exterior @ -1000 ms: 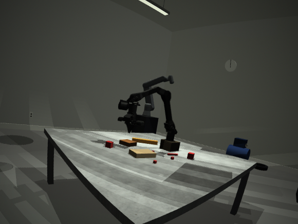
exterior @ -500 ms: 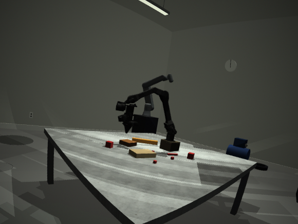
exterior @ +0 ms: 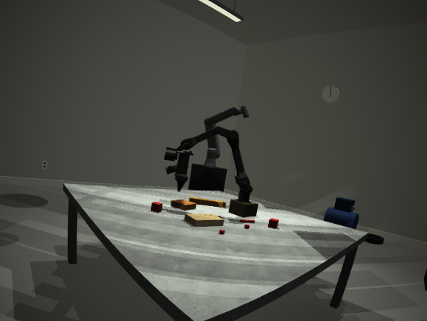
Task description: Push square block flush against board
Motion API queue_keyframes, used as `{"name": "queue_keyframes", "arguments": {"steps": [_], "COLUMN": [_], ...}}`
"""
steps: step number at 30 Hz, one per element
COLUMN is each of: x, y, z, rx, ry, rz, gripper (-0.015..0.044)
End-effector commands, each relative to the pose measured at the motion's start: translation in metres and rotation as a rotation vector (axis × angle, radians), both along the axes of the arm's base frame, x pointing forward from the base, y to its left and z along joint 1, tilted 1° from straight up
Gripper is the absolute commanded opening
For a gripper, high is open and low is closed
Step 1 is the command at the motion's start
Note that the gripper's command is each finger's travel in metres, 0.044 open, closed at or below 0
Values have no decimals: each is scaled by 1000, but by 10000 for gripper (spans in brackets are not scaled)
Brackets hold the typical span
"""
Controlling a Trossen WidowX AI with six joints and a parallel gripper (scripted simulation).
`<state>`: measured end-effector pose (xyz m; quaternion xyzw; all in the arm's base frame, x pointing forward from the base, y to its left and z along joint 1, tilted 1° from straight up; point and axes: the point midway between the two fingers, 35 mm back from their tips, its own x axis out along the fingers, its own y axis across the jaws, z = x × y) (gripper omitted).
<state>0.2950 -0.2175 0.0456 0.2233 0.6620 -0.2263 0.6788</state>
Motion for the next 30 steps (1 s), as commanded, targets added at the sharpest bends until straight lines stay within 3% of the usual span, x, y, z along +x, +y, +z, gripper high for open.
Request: {"name": "queue_keyframes", "arguments": {"steps": [1, 18, 23, 30], "x": [-7, -42, -46, -45], "y": [-10, -55, -58, -59], "z": [-6, -20, -21, -76], "rx": [1, 4, 4, 4], "ry": [7, 5, 5, 5], "rz": [-113, -681, -729, -729], "gripper": [0, 0, 0, 0]}}
